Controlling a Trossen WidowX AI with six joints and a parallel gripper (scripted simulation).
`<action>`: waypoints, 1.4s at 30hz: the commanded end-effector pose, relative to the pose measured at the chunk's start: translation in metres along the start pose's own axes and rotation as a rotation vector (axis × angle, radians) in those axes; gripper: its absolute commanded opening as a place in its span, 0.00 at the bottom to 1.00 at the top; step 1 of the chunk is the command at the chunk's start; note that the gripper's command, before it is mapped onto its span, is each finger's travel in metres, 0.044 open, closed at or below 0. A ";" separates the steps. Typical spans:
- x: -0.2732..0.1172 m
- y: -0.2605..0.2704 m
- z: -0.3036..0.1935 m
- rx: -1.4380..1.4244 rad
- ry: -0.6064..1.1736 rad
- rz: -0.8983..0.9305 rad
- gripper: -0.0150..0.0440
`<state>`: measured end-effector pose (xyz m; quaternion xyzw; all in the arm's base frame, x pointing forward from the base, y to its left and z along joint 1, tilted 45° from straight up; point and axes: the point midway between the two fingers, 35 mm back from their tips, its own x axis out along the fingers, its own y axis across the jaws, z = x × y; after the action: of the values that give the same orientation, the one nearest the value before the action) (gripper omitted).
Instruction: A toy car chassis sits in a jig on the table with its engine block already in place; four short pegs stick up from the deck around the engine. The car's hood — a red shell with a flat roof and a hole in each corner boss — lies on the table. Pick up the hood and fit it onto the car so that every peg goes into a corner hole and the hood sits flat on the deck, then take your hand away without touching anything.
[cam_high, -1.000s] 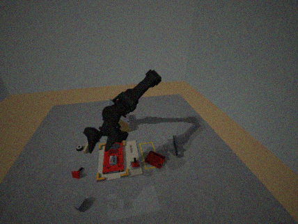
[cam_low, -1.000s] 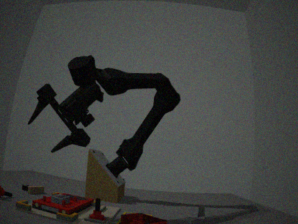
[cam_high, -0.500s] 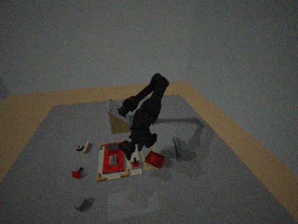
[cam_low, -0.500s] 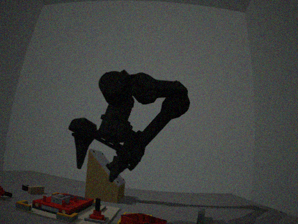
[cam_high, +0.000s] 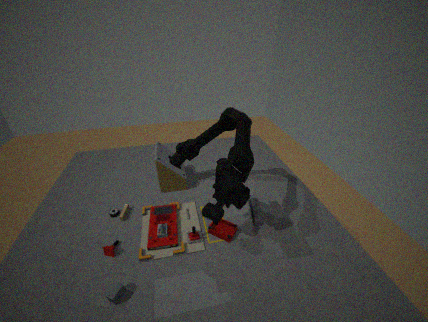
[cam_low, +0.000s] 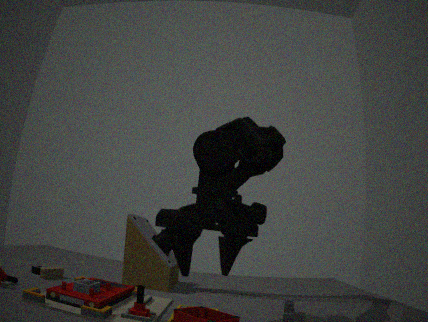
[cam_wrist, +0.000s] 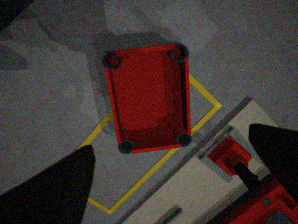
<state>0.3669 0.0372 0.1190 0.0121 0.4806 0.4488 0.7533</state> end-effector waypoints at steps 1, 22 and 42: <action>-0.001 0.003 0.002 0.005 -0.004 0.008 1.00; 0.011 0.003 0.003 0.005 -0.004 0.007 1.00; 0.023 0.004 0.003 0.005 -0.004 0.007 1.00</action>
<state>0.3699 0.0544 0.1076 0.0141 0.4795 0.4503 0.7531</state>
